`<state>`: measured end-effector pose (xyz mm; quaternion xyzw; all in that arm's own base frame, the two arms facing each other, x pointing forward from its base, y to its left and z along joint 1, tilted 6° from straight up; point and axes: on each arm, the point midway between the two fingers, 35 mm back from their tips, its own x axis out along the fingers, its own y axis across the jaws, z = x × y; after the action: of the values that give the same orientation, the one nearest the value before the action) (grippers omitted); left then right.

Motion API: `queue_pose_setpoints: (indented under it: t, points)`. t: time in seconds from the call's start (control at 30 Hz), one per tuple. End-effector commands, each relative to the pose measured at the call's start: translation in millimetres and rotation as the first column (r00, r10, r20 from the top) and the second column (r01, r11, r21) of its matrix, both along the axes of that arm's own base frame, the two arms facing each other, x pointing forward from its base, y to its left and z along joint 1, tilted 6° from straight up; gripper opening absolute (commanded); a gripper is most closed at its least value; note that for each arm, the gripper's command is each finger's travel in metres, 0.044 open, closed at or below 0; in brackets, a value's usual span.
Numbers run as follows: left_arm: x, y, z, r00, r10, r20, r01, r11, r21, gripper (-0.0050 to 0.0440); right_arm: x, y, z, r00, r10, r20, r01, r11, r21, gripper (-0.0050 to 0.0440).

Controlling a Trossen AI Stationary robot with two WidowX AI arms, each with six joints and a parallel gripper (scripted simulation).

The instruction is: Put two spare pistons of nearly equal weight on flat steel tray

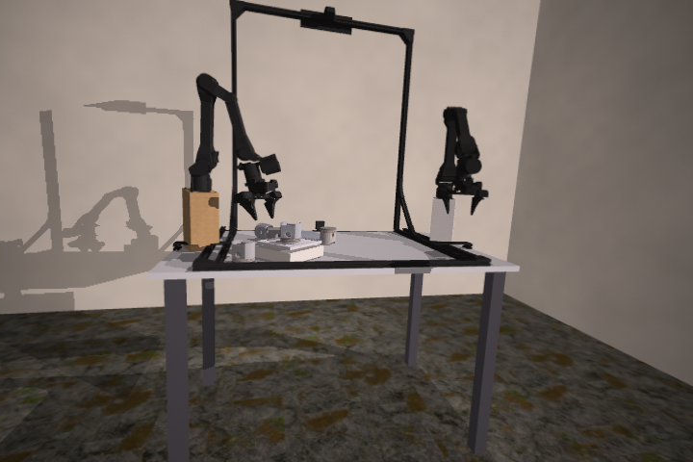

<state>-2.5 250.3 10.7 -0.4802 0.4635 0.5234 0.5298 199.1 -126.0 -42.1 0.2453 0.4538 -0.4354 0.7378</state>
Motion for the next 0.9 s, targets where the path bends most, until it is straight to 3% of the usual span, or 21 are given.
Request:
queue_pose_setpoints:
  t: [0.0,0.87]
  points:
    - [0.2,0.0,0.1,1.000,-0.001,0.001,0.001,1.000,0.000,0.0440,-0.5,0.0,-0.6,1.000,0.006,-0.008,-0.006,1.000,0.004,0.0378]
    - [0.2,0.0,0.1,1.000,-0.001,0.001,0.001,1.000,0.000,0.0440,1.2,0.0,0.0,1.000,0.017,-0.010,-0.017,1.000,0.011,0.0378]
